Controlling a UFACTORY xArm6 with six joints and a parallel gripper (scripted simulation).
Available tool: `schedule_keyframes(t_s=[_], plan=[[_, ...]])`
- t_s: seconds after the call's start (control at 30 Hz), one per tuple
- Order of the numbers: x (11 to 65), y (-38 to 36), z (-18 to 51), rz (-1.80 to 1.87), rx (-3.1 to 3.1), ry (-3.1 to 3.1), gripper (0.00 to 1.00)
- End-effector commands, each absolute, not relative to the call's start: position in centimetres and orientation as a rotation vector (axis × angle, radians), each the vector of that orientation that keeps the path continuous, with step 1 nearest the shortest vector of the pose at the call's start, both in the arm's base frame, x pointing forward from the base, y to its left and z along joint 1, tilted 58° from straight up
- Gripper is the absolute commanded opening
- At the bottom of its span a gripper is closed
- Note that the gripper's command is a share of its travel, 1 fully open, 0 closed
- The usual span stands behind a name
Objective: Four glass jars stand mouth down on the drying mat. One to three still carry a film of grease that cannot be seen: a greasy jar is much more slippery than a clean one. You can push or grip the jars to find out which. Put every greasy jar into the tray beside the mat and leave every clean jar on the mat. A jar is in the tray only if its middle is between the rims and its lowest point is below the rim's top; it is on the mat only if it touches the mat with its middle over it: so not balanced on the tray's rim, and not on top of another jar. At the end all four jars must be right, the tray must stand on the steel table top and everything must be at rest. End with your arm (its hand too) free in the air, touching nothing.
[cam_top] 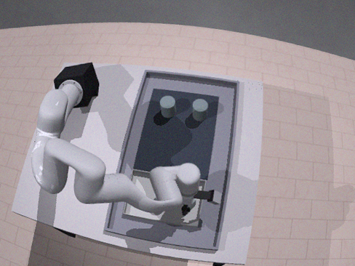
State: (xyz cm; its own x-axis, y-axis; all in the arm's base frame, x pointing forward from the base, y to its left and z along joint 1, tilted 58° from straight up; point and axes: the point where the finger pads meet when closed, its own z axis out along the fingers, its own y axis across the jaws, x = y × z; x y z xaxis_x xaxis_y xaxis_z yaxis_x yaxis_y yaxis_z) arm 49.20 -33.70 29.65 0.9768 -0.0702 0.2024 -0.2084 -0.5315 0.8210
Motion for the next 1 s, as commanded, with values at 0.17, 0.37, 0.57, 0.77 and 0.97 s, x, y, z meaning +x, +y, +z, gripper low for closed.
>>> schedule_keyframes(t_s=[0.17, 0.37, 0.57, 0.77, 0.97], plan=[[49.3, -33.6, 29.8, 0.180, 2.130, -0.194, 1.00], [49.3, -33.6, 29.8, 0.180, 2.130, -0.194, 1.00], [49.1, -31.7, 31.0, 0.180, 2.130, -0.194, 1.00], [49.0, -30.0, 32.0, 0.180, 2.130, -0.194, 1.00], [48.9, -28.4, 33.1, 0.180, 2.130, -0.194, 1.00]])
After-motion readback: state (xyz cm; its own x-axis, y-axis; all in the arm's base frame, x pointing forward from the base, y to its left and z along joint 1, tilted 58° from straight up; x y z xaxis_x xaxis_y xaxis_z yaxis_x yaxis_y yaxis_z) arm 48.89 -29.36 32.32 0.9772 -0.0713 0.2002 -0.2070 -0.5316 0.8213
